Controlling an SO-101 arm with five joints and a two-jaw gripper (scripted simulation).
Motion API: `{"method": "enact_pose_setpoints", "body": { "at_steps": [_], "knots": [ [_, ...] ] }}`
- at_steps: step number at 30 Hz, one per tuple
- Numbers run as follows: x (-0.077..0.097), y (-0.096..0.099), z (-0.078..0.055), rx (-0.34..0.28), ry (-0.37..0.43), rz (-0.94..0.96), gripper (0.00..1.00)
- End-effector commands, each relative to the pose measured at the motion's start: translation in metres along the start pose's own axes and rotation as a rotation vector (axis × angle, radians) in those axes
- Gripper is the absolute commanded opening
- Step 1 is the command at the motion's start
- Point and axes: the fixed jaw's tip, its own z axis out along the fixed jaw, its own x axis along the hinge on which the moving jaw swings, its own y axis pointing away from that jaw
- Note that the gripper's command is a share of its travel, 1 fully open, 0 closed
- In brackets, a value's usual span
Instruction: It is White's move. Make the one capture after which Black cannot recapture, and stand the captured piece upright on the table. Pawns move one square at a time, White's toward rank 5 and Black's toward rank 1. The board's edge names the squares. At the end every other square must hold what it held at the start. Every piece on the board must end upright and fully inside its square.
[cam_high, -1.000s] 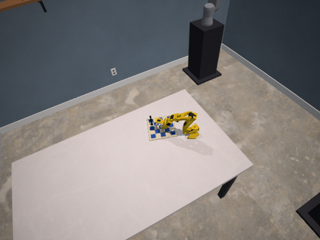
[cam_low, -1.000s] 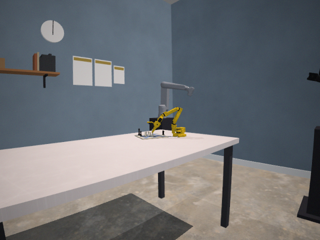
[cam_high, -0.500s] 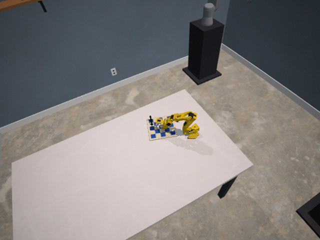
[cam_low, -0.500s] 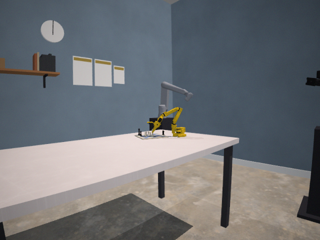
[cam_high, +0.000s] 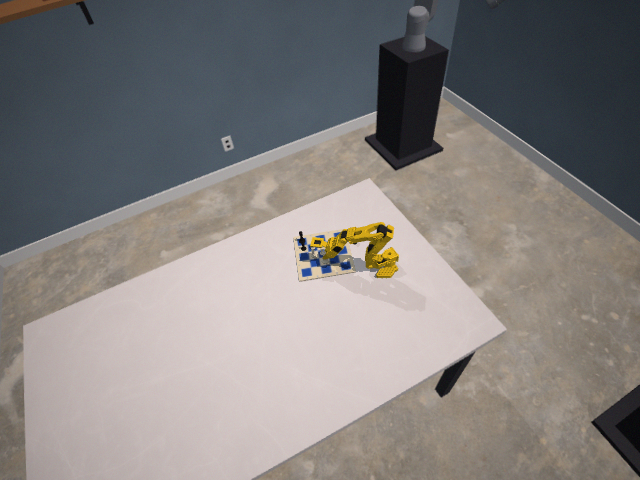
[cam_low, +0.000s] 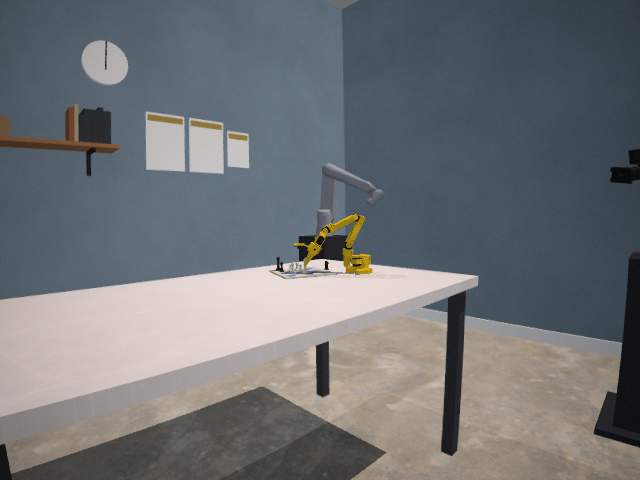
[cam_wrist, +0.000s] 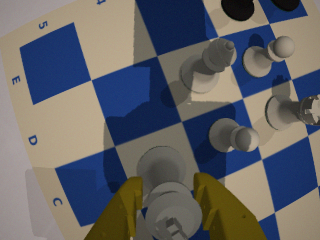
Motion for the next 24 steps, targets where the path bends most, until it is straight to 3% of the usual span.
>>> {"method": "enact_pose_setpoints", "body": {
  "at_steps": [1, 24],
  "knots": [
    [0.0024, 0.003, 0.0, -0.008, 0.011, 0.002, 0.12],
    [0.0006, 0.0024, -0.0039, -0.007, 0.011, 0.004, 0.12]
  ]
}}
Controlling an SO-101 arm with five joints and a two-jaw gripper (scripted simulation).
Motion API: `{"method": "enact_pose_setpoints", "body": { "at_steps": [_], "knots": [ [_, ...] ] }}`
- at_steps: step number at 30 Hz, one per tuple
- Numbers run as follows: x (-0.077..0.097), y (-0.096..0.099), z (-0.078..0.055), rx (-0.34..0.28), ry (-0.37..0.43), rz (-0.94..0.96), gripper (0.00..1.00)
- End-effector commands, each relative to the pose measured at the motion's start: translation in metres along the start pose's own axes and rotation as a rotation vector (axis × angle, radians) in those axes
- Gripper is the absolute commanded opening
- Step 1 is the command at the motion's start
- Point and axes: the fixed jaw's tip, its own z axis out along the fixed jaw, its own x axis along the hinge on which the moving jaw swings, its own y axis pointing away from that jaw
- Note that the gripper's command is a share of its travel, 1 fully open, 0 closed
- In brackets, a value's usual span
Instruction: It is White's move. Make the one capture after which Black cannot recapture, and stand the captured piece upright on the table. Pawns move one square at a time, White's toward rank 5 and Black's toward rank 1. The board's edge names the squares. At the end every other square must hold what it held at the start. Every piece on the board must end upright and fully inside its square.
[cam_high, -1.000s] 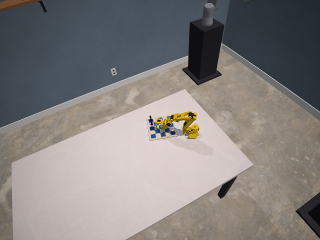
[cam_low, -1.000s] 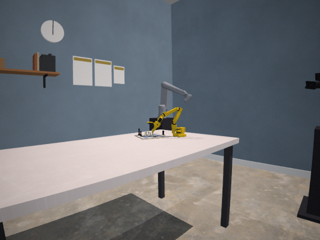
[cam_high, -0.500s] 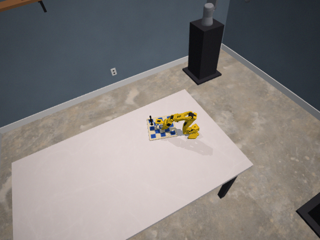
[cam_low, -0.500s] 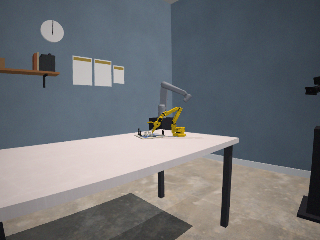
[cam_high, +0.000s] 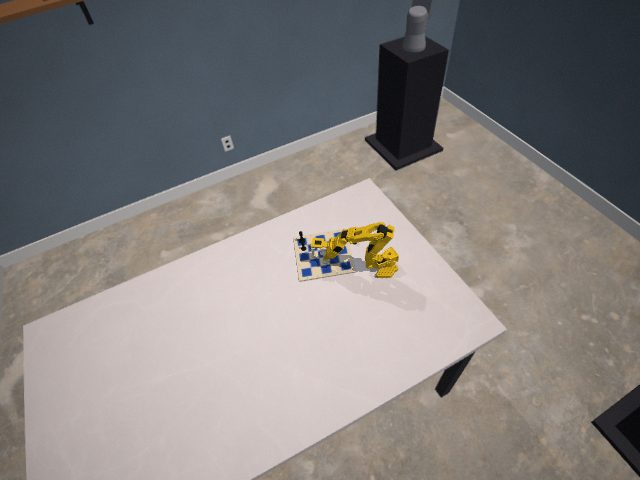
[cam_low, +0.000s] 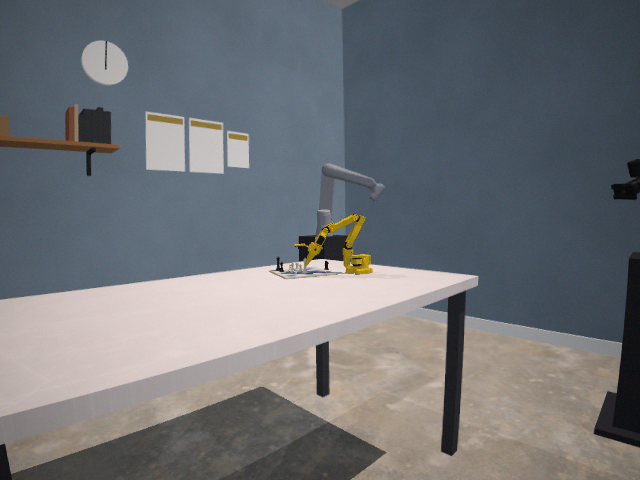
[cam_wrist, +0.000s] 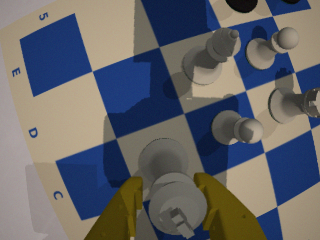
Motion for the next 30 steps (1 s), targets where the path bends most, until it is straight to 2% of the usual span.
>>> {"method": "enact_pose_setpoints", "body": {
  "at_steps": [1, 17, 25, 30],
  "knots": [
    [-0.003, 0.001, -0.003, -0.004, -0.011, 0.005, 0.12],
    [-0.005, 0.001, -0.005, -0.004, -0.011, 0.005, 0.12],
    [-0.009, 0.001, -0.013, -0.004, -0.011, 0.005, 0.12],
    [-0.014, 0.001, -0.022, -0.004, -0.011, 0.005, 0.12]
  ]
}}
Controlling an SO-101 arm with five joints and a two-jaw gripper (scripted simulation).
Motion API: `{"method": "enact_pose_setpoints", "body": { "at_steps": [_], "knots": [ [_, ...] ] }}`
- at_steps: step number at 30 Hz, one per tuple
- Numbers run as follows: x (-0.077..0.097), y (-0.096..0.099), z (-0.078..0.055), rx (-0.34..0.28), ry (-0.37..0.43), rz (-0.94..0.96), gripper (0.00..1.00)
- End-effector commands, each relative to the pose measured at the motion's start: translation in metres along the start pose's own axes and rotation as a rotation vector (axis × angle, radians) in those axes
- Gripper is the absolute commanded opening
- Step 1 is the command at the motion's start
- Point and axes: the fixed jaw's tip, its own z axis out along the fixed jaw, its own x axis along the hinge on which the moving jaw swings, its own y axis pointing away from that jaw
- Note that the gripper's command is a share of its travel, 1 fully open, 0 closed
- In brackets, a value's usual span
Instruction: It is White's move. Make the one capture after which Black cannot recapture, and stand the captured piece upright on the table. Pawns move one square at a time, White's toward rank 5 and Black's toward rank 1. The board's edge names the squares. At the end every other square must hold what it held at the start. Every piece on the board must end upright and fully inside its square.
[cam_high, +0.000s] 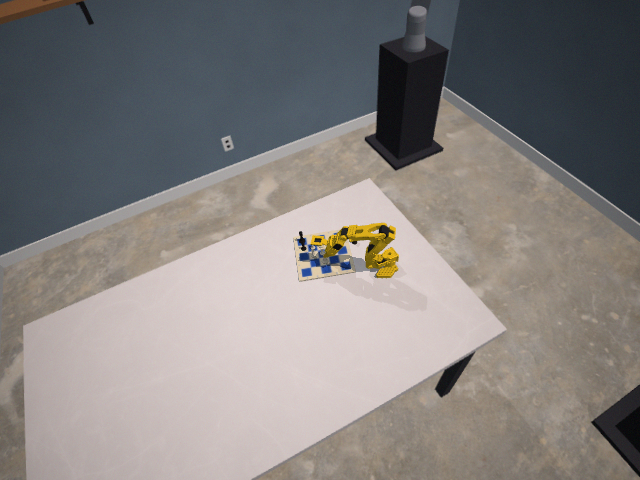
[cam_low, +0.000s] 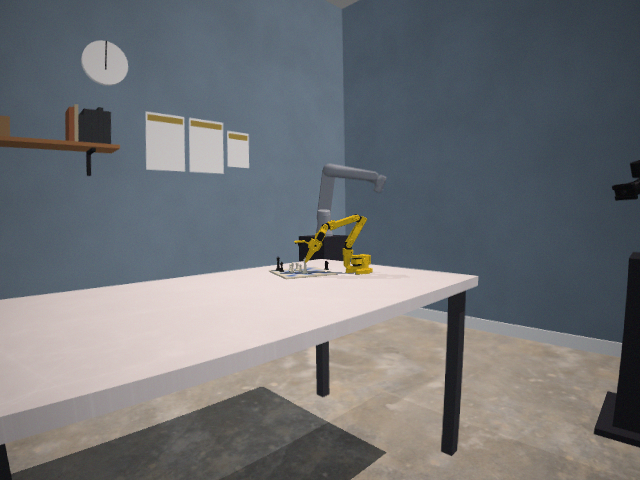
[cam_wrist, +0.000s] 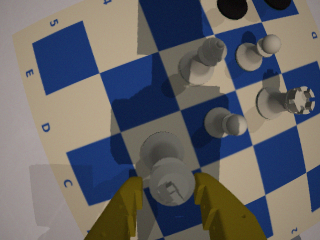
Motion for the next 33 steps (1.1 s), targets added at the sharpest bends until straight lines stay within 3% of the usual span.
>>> {"method": "enact_pose_setpoints", "body": {
  "at_steps": [1, 10, 20, 33],
  "knots": [
    [-0.01, 0.001, -0.011, -0.004, -0.024, 0.005, 0.12],
    [-0.021, 0.001, -0.033, -0.004, -0.025, 0.005, 0.12],
    [-0.029, 0.001, -0.046, -0.004, -0.025, 0.005, 0.12],
    [-0.031, 0.001, -0.052, -0.004, -0.025, 0.005, 0.12]
  ]
}}
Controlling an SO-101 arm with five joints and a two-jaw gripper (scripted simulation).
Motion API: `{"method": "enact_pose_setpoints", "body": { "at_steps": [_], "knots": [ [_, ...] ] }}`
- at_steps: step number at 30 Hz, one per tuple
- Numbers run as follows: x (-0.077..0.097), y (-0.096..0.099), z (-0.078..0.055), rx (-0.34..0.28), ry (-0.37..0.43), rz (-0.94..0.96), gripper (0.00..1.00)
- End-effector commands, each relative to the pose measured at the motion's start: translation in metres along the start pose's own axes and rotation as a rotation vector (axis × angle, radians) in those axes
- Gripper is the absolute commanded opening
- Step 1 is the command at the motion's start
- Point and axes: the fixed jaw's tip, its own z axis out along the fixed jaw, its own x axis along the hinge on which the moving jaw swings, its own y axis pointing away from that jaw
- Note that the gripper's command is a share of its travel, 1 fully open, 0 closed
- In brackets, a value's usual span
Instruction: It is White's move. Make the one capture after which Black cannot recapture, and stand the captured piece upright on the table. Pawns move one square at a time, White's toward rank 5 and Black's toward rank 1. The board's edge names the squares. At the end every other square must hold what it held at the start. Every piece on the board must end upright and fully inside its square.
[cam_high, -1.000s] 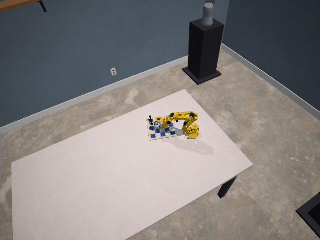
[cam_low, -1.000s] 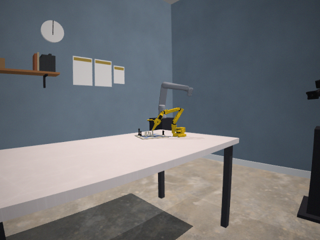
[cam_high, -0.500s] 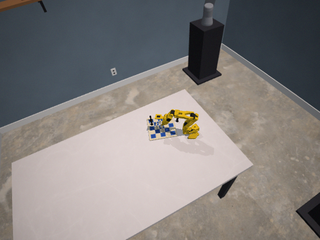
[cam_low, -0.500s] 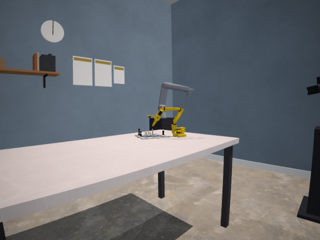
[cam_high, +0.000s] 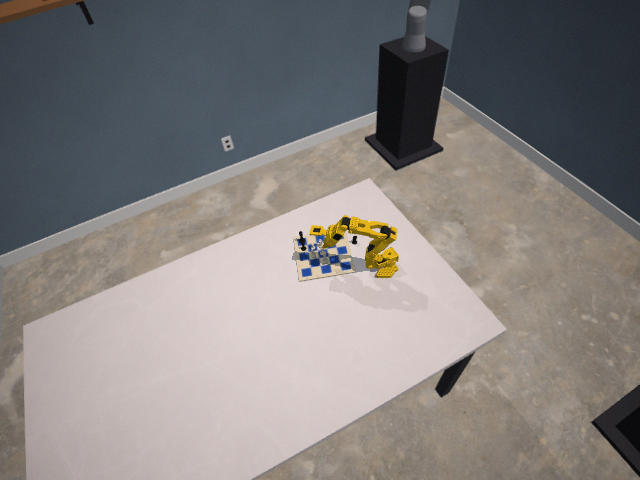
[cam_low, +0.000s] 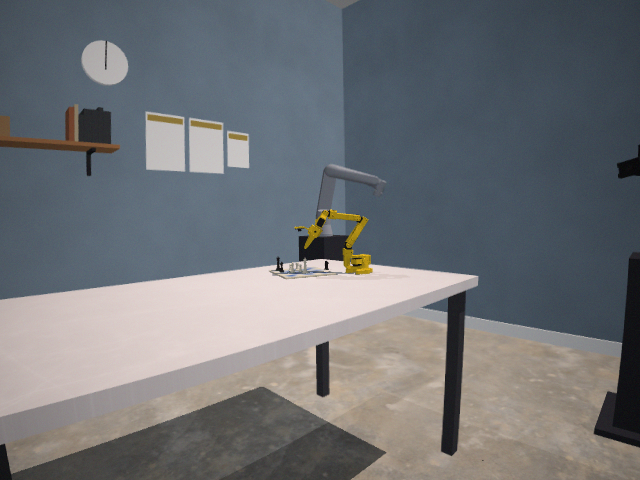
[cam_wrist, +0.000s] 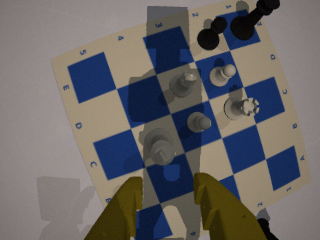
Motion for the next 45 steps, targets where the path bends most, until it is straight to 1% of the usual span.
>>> {"method": "enact_pose_setpoints", "body": {
  "at_steps": [1, 6, 11, 13, 17, 22, 25, 28, 30, 34, 38, 41, 45],
  "knots": [
    [-0.002, 0.001, -0.002, -0.004, -0.008, 0.005, 0.12],
    [-0.002, 0.004, -0.002, -0.011, -0.005, -0.008, 0.12],
    [-0.001, 0.017, -0.003, -0.044, 0.006, -0.065, 0.14],
    [-0.001, 0.017, -0.003, -0.044, 0.006, -0.065, 0.14],
    [0.003, 0.037, -0.004, -0.092, 0.023, -0.153, 0.15],
    [0.013, 0.072, -0.009, -0.177, 0.053, -0.315, 0.19],
    [0.025, 0.096, -0.015, -0.236, 0.074, -0.435, 0.21],
    [0.04, 0.119, -0.022, -0.298, 0.096, -0.568, 0.24],
    [0.04, 0.119, -0.022, -0.298, 0.096, -0.568, 0.24],
    [0.065, 0.148, -0.036, -0.378, 0.124, -0.754, 0.27],
    [0.093, 0.169, -0.051, -0.45, 0.148, -0.937, 0.31],
    [0.114, 0.18, -0.063, -0.497, 0.163, -1.064, 0.33],
    [0.139, 0.188, -0.077, -0.546, 0.177, -1.209, 0.36]
  ]
}}
